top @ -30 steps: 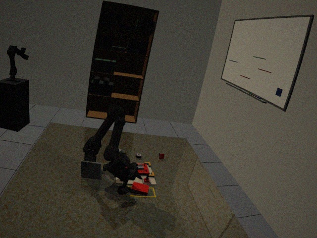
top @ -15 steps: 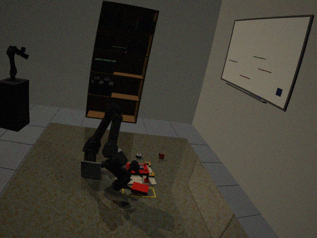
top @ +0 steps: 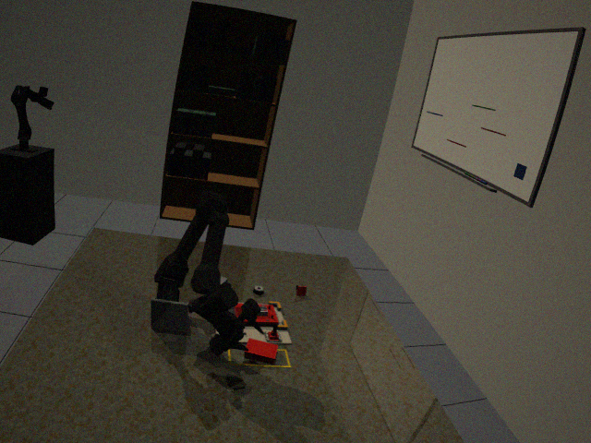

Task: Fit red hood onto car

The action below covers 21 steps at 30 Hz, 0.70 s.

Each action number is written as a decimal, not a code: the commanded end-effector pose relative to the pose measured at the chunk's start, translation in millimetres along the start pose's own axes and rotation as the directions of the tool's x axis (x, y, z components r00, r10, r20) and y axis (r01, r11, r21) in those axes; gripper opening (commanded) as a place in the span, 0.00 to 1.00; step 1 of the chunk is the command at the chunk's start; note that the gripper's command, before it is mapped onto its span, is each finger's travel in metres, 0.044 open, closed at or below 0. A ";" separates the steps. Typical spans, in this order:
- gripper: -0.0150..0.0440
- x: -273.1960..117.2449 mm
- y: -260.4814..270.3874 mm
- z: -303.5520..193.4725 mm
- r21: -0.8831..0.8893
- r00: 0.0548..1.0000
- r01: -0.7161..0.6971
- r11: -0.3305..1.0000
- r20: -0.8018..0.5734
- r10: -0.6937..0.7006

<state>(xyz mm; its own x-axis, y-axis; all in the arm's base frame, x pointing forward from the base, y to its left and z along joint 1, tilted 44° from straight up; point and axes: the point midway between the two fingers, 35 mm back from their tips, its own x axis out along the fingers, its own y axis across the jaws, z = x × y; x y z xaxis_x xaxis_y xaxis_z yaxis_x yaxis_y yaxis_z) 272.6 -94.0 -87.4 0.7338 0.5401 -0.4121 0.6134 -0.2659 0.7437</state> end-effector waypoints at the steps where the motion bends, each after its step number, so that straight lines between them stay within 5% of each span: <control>1: 0.87 7.2 1.5 6.9 -0.068 0.999 0.054 0.996 0.000 -0.054; 4: 1.00 22.2 5.9 15.6 -0.217 0.983 0.173 0.961 -0.014 -0.181; 11: 1.00 46.8 19.6 7.8 -0.563 0.874 0.354 0.747 -0.086 -0.479; 21: 1.00 49.2 50.4 -41.4 -0.901 0.586 0.223 0.373 -0.182 -0.789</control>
<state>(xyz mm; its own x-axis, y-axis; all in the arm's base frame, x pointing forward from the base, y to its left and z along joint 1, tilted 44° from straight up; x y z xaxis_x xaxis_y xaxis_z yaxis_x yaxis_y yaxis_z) 323.3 -67.4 -84.8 0.1913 0.6925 -0.6956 0.4591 0.5633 0.6870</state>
